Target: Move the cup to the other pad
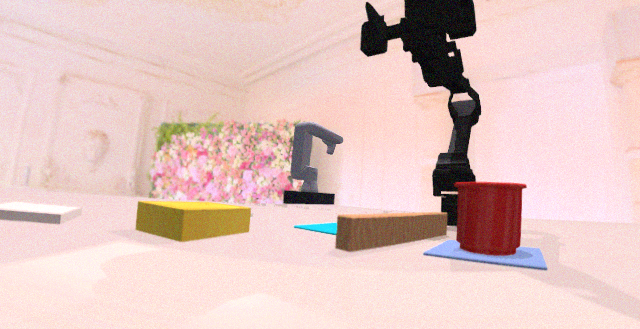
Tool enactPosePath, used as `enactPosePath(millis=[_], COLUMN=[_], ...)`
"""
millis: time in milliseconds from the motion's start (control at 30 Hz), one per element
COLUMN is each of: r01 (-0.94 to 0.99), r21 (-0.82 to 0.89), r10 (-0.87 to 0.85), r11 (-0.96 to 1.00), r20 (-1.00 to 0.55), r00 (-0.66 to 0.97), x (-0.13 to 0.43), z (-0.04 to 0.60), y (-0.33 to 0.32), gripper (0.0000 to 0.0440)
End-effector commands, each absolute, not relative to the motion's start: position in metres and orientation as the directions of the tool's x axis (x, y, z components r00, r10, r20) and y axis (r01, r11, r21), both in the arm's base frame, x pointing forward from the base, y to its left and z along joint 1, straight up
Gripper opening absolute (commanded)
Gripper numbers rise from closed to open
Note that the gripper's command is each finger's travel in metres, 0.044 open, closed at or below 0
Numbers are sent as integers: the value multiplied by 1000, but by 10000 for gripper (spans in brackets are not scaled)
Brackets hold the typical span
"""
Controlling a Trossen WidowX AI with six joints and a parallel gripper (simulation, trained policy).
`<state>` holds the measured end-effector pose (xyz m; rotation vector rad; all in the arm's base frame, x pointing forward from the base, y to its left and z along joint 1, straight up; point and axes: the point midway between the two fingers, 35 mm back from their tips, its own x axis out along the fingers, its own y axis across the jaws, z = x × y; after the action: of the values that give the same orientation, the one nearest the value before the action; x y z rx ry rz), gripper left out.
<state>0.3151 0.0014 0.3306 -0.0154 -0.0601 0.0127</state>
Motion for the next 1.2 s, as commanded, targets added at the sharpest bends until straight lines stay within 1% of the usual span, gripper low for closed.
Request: enactPosePath(millis=[0,367,433,467,500,667,700,800,1167], r01=[-14,-25,-26,-27,-29,-41,-43,-49,-48], r21=[-16,5,16,22,29,74,83,111,219], r10=[15,25,26,27,30,46,50,61,98], r11=[1000,1000,1000,999,999,996,996,993,975], r20=[60,5,-13,-22,-32,-73,-82,-110,-223], r00=[998,1000,1000,999,999,996,995,992,970], x=[315,321,323,324,325,330,331,334,346], z=[332,336,336,336,336,338,339,339,339], y=[2,7,8,9,10,15,16,20,34], gripper=[374,86,44,40,47,122,130,134,121])
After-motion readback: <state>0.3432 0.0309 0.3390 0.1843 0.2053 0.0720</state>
